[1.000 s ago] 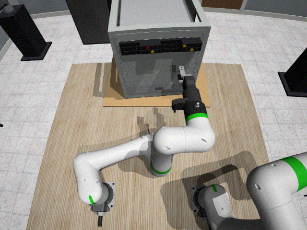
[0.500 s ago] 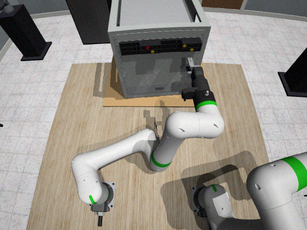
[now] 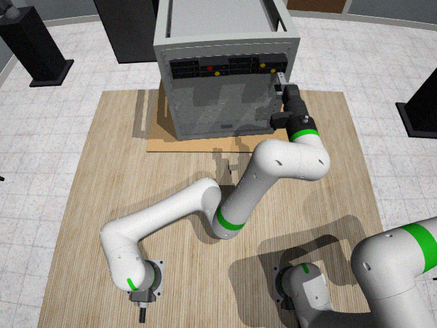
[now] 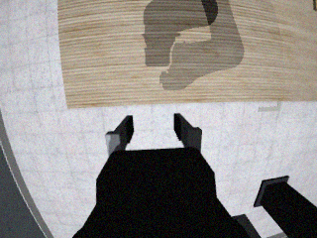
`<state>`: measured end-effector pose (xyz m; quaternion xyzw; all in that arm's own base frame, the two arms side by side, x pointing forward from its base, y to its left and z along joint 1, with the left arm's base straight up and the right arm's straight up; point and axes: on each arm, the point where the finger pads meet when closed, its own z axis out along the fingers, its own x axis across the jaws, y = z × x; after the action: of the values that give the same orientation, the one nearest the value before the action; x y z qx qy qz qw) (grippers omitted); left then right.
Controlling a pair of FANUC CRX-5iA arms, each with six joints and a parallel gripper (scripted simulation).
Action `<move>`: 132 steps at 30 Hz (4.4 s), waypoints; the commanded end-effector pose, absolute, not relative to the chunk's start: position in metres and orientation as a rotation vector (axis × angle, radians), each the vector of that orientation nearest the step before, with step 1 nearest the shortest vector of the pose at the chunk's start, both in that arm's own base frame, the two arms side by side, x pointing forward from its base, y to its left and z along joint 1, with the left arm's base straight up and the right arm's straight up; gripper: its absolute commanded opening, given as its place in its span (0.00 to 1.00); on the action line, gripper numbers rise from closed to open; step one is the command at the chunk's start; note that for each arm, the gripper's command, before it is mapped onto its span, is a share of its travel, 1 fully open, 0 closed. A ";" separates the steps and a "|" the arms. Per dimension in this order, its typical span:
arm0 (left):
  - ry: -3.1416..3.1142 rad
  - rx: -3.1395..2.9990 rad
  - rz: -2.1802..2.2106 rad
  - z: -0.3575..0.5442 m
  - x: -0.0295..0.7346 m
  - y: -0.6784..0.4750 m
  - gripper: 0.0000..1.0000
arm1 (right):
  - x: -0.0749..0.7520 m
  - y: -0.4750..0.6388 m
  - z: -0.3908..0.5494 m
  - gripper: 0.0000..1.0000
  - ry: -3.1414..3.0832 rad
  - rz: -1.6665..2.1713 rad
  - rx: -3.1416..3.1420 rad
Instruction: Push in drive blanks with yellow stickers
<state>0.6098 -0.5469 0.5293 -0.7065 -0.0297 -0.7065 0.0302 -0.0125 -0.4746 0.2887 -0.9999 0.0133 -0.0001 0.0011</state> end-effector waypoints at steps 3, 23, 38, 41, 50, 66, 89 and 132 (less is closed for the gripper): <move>-0.095 -2.177 -2.180 0.532 0.618 -0.554 1.00 | -0.013 -0.475 0.290 1.00 0.042 0.000 -3.141; -0.095 -2.177 -2.180 0.532 0.622 -0.557 1.00 | -0.013 -0.475 0.290 1.00 0.042 0.000 -3.141; -0.095 -2.177 -2.180 0.532 0.622 -0.557 1.00 | -0.013 -0.475 0.290 1.00 0.042 0.000 -3.141; -0.095 -2.177 -2.180 0.532 0.622 -0.557 1.00 | -0.013 -0.475 0.290 1.00 0.042 0.000 -3.141; -0.095 -2.177 -2.180 0.532 0.622 -0.557 1.00 | -0.013 -0.475 0.290 1.00 0.042 0.000 -3.141; -0.095 -2.177 -2.180 0.532 0.622 -0.557 1.00 | -0.013 -0.475 0.290 1.00 0.042 0.000 -3.141; -0.095 -2.177 -2.180 0.532 0.622 -0.557 1.00 | -0.013 -0.475 0.290 1.00 0.042 0.000 -3.141; -0.095 -2.177 -2.180 0.531 0.619 -0.431 1.00 | -0.013 -0.475 0.290 1.00 0.042 0.000 -3.141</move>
<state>0.6192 -0.4429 0.5298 -0.7065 -0.0304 -0.7063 0.0307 -0.0125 -0.4746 0.2887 -0.9999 0.0133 -0.0001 0.0011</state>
